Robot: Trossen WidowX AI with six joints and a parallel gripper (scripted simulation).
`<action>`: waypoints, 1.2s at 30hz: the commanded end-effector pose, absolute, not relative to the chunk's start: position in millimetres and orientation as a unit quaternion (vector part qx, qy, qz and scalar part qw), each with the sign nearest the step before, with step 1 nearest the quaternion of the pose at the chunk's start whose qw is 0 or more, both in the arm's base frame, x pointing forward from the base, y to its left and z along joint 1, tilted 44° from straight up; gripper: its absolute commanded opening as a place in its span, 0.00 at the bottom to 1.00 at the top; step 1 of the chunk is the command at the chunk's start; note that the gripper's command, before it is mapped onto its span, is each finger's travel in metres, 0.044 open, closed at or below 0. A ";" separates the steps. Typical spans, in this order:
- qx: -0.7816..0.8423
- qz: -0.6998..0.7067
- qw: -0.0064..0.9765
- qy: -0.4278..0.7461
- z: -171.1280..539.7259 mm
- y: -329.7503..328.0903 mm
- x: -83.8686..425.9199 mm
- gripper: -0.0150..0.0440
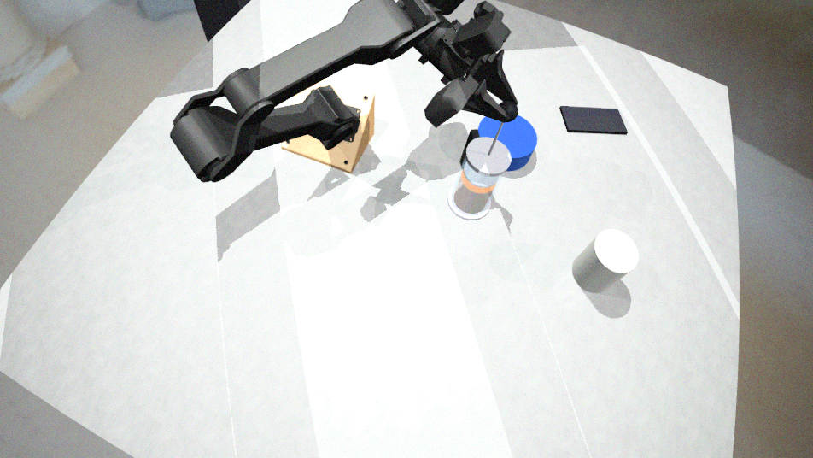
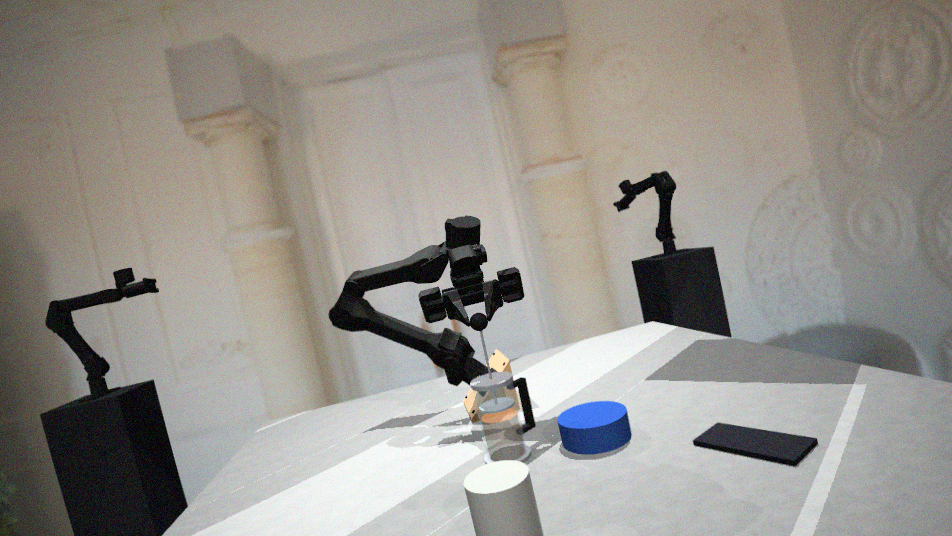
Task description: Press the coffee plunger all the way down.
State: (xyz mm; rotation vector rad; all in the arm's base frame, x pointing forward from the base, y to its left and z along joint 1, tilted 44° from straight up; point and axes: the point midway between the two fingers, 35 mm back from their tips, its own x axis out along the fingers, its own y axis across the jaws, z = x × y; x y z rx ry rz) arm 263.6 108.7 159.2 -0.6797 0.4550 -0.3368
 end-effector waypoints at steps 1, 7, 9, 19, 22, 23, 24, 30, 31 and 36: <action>-0.335 -0.162 0.898 0.237 142.7 97.2 262.4 0.47; -0.335 -0.161 0.898 0.237 135.2 90.7 263.1 0.47; -0.335 -0.161 0.898 0.237 132.7 88.6 263.3 0.47; -0.336 -0.161 0.898 0.235 120.7 77.2 264.1 0.47; -0.336 -0.161 0.898 0.234 117.4 73.8 264.4 0.47; -0.336 -0.161 0.898 0.233 116.3 72.6 264.5 0.47; -0.336 -0.161 0.898 0.233 115.2 71.5 264.6 0.47; -0.338 -0.162 0.898 0.230 109.1 64.6 265.7 0.47; -0.338 -0.162 0.898 0.230 108.2 63.4 266.0 0.47; -0.339 -0.162 0.898 0.228 105.7 59.5 269.0 0.47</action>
